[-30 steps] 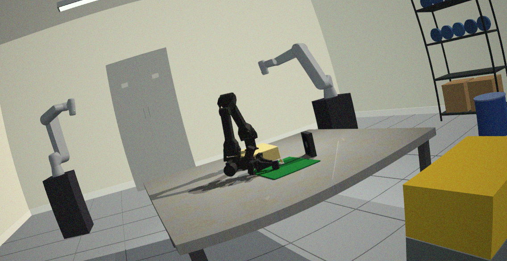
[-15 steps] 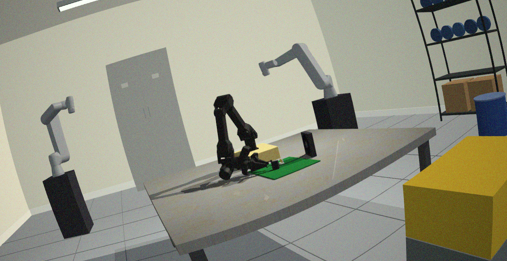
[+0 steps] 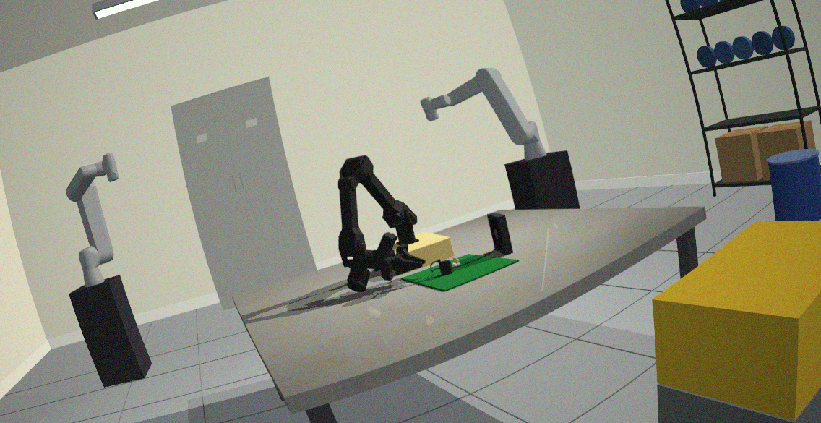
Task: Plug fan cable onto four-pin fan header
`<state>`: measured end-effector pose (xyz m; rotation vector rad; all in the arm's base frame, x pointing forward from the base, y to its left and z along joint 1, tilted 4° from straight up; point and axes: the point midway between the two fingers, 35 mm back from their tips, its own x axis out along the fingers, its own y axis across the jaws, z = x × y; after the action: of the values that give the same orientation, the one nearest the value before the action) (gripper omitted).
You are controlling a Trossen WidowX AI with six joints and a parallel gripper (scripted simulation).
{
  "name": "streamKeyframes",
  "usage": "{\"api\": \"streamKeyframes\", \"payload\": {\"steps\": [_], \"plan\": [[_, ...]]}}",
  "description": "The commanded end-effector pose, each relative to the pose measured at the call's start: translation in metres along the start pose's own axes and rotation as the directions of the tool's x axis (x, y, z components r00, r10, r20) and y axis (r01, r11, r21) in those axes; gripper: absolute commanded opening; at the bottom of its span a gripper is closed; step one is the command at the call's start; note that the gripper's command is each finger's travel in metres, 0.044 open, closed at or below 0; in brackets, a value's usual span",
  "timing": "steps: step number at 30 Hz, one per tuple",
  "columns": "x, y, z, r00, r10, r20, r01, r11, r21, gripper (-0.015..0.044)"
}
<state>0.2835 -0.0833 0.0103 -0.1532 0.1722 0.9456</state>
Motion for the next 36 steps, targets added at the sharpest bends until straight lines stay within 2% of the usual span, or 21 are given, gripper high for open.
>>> {"api": "streamKeyframes", "payload": {"steps": [1, 18, 29, 36], "plan": [[-0.008, -0.001, 0.003, 1.0, 0.005, -0.002, -0.005, 1.0, -0.006, 0.014], [-0.045, 0.001, 0.03, 0.999, 0.021, 0.05, -0.02, 1.0, -0.012, 0.014], [-0.031, 0.017, 0.038, 0.974, 0.211, -0.083, -0.208, 0.977, 0.041, 0.0429], [-0.025, 0.027, 0.041, 0.925, 0.319, -0.204, -0.306, 0.947, 0.093, 0.044]]}}
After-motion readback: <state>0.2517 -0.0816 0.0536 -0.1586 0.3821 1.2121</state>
